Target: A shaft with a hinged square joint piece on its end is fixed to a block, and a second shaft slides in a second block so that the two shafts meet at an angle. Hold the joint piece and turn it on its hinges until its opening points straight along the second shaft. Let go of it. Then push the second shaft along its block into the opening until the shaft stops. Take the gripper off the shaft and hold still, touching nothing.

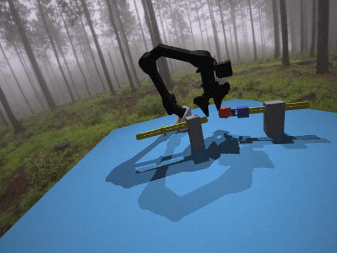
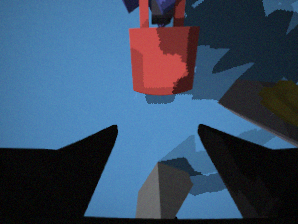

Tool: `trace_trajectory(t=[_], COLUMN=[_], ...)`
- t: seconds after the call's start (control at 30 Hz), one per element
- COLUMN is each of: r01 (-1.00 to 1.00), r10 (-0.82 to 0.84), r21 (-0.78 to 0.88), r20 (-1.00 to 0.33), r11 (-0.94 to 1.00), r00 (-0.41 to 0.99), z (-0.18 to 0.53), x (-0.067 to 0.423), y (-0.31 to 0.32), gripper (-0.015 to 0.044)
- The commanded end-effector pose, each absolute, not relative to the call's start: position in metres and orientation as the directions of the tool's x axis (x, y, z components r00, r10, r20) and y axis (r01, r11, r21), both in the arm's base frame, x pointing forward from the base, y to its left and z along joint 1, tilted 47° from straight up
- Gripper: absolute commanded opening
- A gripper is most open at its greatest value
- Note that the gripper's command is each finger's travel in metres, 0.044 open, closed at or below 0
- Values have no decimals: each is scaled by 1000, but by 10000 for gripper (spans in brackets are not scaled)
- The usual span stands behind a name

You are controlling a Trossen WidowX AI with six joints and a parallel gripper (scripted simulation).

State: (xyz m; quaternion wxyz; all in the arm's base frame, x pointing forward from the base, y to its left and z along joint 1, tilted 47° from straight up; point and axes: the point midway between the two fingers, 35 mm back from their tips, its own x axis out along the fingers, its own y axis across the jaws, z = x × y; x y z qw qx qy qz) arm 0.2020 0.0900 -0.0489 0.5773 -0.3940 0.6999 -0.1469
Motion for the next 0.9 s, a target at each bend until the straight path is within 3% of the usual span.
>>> trace_trajectory(t=[0.0, 0.3, 0.87], r01=[-382, -381, -381], r10=[-721, -723, -724], r21=[-662, -665, -665], r20=[-693, -691, -690], r11=[645, 643, 642], r00=[-17, -15, -15], z=[-54, -63, -79], x=[219, 249, 250], y=[94, 99, 84], gripper=[440, 440, 440])
